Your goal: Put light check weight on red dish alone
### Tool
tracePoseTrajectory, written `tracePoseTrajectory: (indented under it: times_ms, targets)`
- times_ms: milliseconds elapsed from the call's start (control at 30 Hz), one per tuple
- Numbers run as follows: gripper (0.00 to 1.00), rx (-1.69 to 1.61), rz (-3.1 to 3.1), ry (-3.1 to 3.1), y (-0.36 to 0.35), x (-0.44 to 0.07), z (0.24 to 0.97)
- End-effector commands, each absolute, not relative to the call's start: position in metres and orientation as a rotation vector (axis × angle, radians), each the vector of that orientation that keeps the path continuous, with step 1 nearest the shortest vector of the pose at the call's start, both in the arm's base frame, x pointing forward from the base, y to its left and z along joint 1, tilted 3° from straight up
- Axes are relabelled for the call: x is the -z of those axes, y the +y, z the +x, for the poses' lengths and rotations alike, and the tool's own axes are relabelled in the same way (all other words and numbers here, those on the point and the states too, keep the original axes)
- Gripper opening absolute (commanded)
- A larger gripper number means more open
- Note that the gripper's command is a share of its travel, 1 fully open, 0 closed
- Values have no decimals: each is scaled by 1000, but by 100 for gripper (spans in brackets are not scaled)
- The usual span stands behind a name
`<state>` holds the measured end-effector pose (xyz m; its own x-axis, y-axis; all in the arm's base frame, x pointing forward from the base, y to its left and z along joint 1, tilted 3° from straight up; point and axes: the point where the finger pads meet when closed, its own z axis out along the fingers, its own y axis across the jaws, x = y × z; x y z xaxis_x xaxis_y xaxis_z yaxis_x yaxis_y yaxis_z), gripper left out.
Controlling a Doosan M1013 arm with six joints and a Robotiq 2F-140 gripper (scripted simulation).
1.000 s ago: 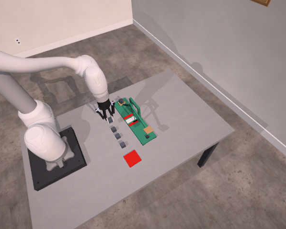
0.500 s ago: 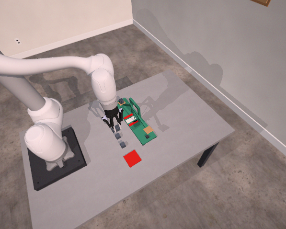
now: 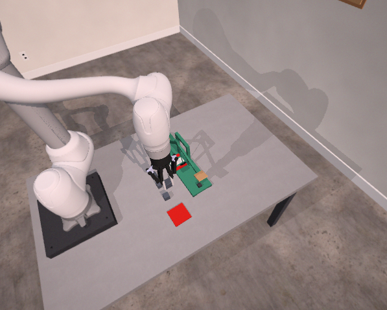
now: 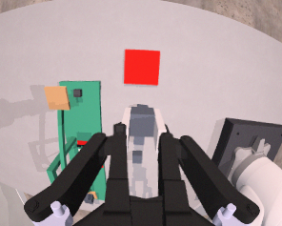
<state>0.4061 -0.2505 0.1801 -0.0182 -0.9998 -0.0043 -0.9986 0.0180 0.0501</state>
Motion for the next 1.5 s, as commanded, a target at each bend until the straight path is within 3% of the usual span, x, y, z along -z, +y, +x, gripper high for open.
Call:
tracePoseTrajectory:
  times_ms: [0,433,1033,1467]
  targets:
    - [24,61,2179,-2218,-252,-181,406]
    - [24,60,2179,-2219,-255,-172,573]
    - [24,61,2179,-2218,-255,-169,575]
    - [24,61,2179,-2218,-255,-139,574]
